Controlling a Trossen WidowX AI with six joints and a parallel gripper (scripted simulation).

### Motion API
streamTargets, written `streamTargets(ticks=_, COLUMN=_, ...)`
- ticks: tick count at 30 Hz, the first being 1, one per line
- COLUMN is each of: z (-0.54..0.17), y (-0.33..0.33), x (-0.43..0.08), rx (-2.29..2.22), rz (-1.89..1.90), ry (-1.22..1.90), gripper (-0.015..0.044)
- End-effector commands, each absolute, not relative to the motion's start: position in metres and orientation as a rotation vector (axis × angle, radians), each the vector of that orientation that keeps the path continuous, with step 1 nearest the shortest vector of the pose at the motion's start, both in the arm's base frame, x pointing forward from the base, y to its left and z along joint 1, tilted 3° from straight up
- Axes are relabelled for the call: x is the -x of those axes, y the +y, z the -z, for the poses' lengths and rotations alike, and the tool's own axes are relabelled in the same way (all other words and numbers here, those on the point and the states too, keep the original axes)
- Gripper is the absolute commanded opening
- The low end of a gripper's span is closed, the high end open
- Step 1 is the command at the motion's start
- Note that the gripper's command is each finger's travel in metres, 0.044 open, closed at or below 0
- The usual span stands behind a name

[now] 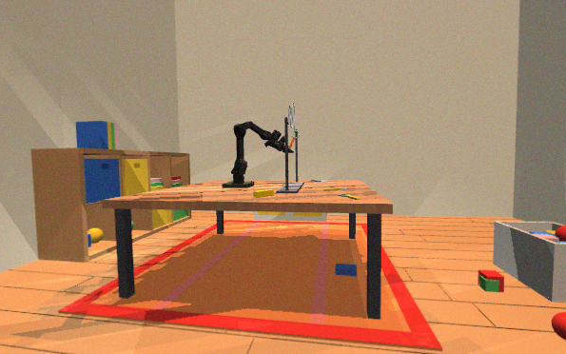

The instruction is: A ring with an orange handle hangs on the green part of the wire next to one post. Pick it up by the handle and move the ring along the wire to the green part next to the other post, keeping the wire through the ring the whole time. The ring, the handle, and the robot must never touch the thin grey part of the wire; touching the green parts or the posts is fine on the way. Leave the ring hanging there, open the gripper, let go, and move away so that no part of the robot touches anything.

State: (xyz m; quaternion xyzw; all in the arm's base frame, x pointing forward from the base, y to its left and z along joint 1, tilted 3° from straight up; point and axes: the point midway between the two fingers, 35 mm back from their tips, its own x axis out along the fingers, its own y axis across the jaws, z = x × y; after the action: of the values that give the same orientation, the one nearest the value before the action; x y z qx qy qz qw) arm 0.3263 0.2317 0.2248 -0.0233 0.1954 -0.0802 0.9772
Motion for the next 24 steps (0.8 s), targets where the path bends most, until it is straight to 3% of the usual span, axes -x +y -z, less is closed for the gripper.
streamTargets(ticks=1, z=-0.225, y=0.231, x=-0.326, rx=0.043, rz=0.166, ry=0.391, gripper=-0.015)
streamTargets(ticks=3, z=-0.225, y=0.231, x=-0.326, rx=0.043, rz=0.166, ry=0.391, gripper=-0.015)
streamTargets(ticks=15, z=-0.226, y=0.232, x=-0.324, rx=0.046, rz=0.162, ry=0.395, gripper=0.016)
streamTargets(ticks=24, z=-0.239, y=0.239, x=-0.288, rx=0.043, rz=0.165, ry=0.398, gripper=0.016)
